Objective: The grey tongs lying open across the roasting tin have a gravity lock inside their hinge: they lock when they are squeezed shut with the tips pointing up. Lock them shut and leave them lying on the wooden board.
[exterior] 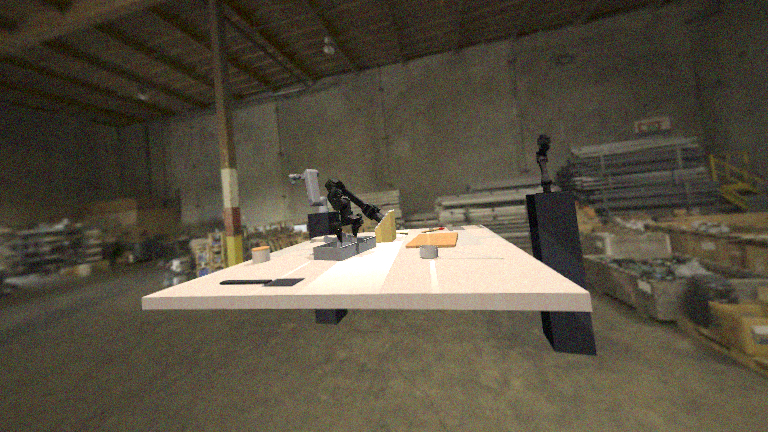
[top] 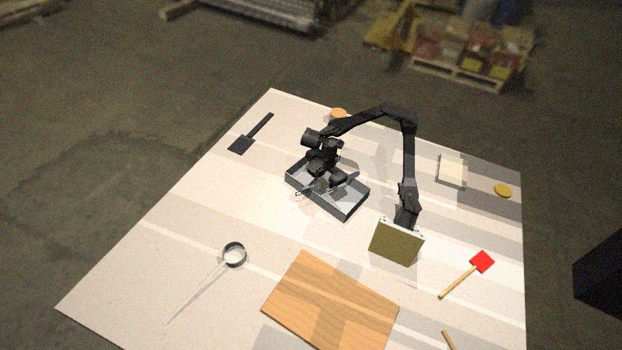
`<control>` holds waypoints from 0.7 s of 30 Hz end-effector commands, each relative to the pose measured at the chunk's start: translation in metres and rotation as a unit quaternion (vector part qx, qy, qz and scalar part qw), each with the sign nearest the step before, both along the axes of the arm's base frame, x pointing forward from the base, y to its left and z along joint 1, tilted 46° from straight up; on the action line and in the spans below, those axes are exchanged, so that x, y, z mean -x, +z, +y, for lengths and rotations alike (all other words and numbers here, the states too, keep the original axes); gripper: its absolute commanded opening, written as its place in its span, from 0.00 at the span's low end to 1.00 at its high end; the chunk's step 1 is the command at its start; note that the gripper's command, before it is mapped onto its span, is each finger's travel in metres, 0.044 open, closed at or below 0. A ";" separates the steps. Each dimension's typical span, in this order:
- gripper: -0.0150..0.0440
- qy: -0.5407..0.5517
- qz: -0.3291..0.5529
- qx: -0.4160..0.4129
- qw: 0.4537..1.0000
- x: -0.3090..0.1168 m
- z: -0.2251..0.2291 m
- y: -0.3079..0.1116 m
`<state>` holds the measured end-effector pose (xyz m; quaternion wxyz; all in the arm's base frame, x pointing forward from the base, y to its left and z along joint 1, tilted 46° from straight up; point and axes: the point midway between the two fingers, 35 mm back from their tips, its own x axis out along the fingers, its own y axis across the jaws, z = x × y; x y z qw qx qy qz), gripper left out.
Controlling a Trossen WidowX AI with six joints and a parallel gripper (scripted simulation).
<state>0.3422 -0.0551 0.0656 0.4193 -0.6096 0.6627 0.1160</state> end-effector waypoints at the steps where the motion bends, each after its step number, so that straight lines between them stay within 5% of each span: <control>1: 1.00 0.001 0.003 0.003 1.000 0.000 -0.005 -0.004; 21: 0.96 0.000 0.000 0.003 1.000 0.001 -0.024 -0.020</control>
